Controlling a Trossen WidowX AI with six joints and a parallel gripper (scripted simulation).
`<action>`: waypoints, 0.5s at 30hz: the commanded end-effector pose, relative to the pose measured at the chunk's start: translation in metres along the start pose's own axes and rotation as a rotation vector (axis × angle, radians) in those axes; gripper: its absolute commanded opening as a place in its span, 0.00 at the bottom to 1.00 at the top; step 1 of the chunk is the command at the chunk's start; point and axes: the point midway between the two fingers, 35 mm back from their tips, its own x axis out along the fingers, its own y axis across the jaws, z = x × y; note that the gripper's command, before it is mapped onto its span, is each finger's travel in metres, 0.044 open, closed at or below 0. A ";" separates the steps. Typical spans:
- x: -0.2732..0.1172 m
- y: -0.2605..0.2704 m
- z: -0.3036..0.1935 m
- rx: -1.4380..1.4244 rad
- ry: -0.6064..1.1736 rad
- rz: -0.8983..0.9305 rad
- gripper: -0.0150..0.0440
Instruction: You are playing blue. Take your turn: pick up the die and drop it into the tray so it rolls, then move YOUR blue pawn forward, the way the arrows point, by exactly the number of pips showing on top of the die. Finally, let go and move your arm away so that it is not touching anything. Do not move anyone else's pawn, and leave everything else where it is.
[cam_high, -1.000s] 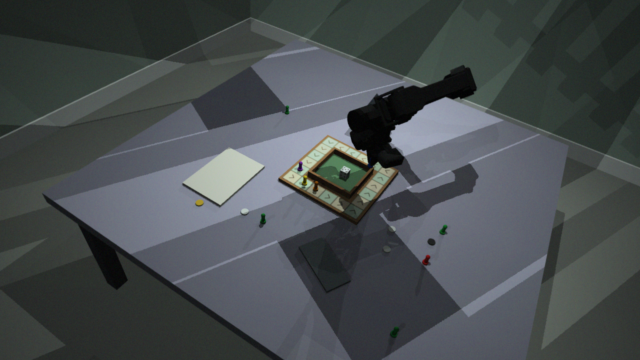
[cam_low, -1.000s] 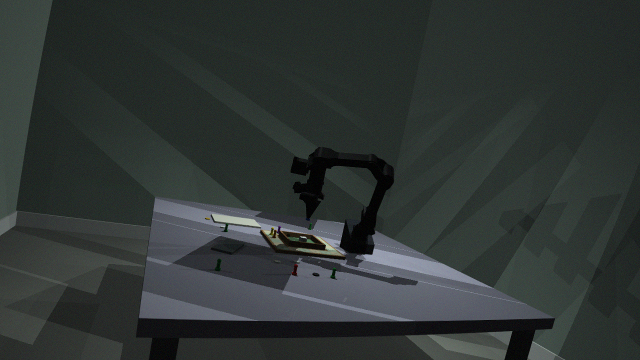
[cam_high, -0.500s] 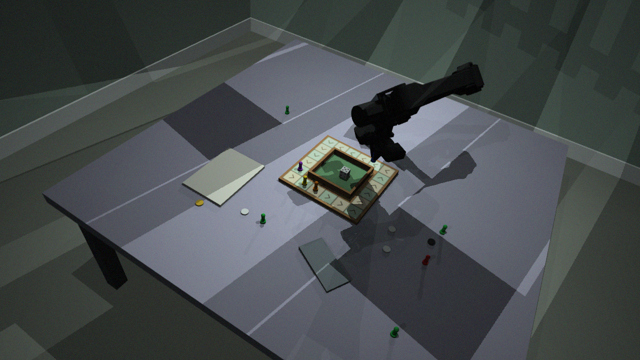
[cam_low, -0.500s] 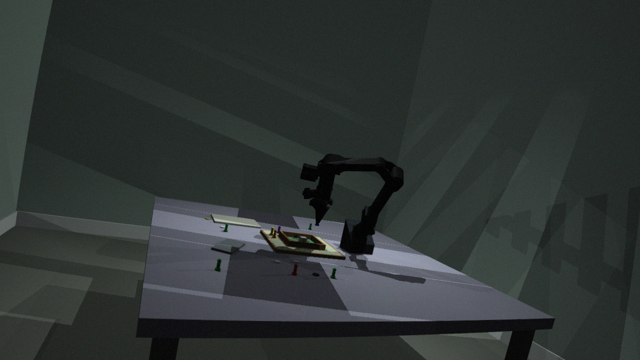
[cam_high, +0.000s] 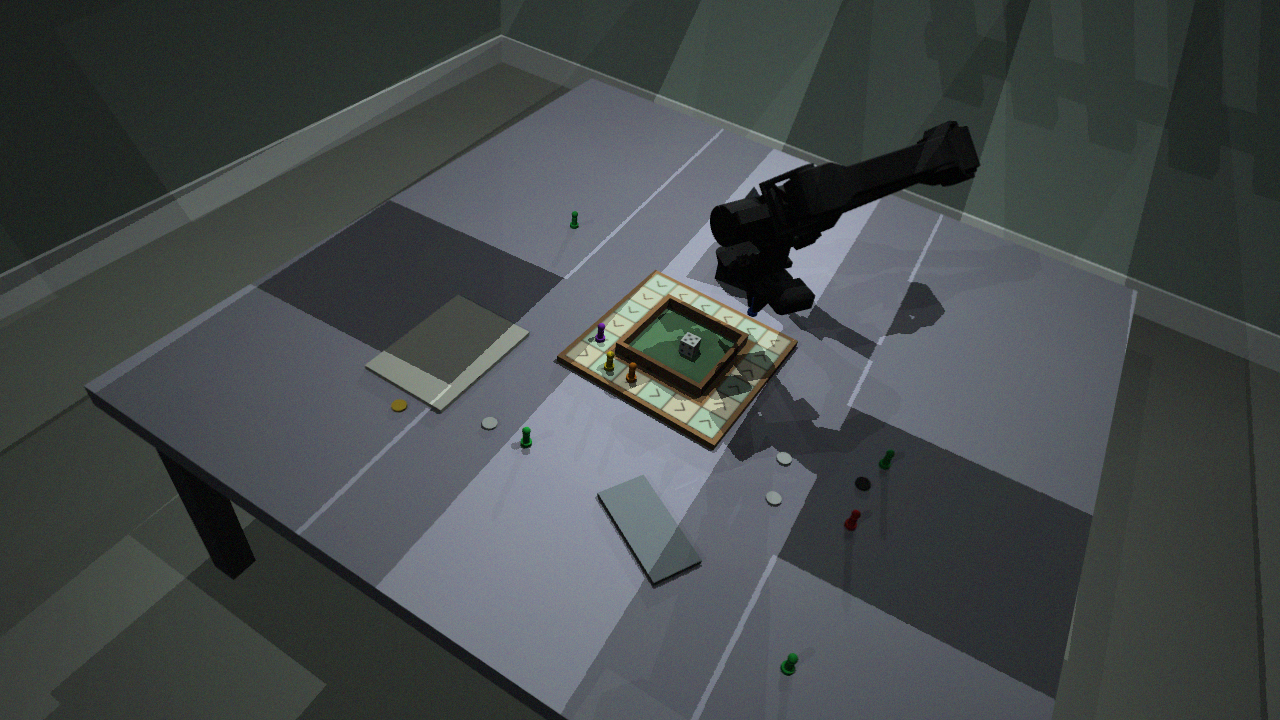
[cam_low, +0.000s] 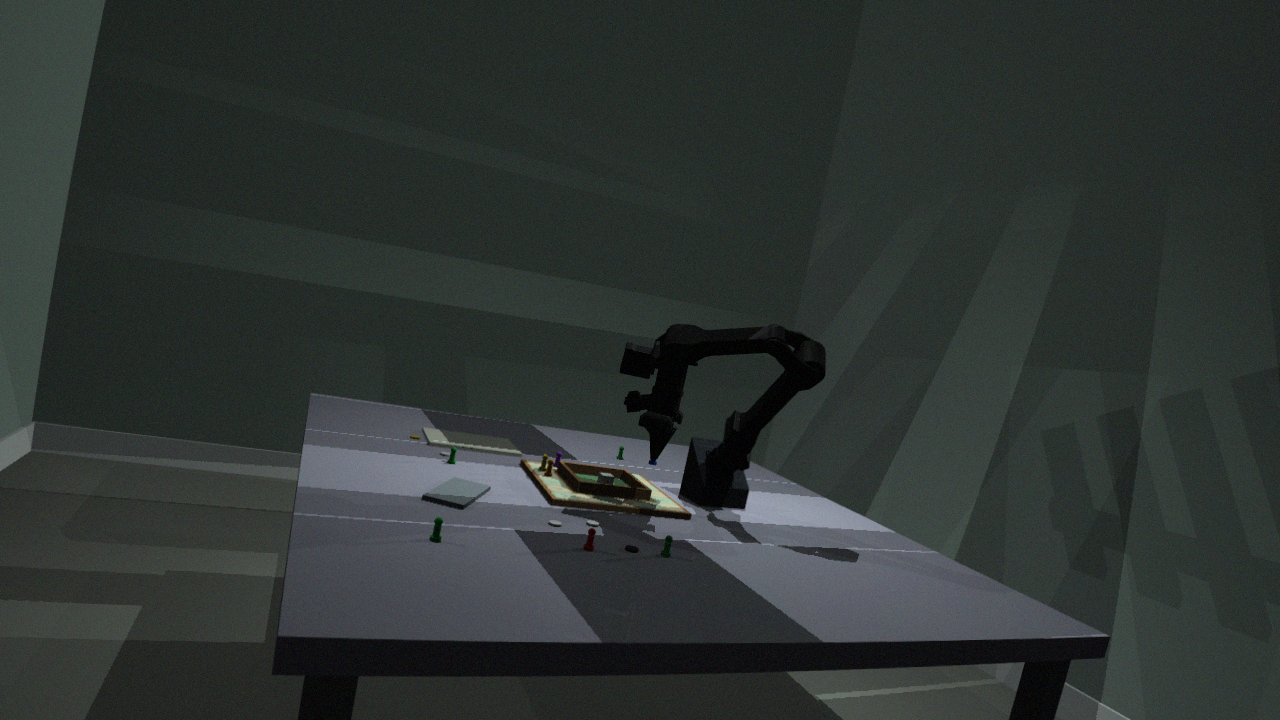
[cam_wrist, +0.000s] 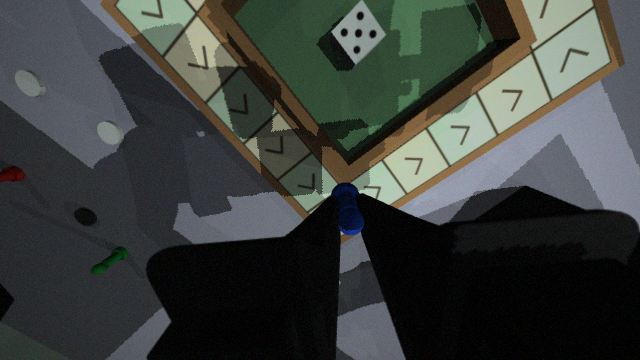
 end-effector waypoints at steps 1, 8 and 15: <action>0.008 -0.011 -0.012 -0.007 -0.004 -0.003 0.25; 0.022 -0.029 -0.030 -0.006 -0.003 -0.003 0.25; 0.029 -0.032 -0.033 -0.006 -0.003 -0.003 0.25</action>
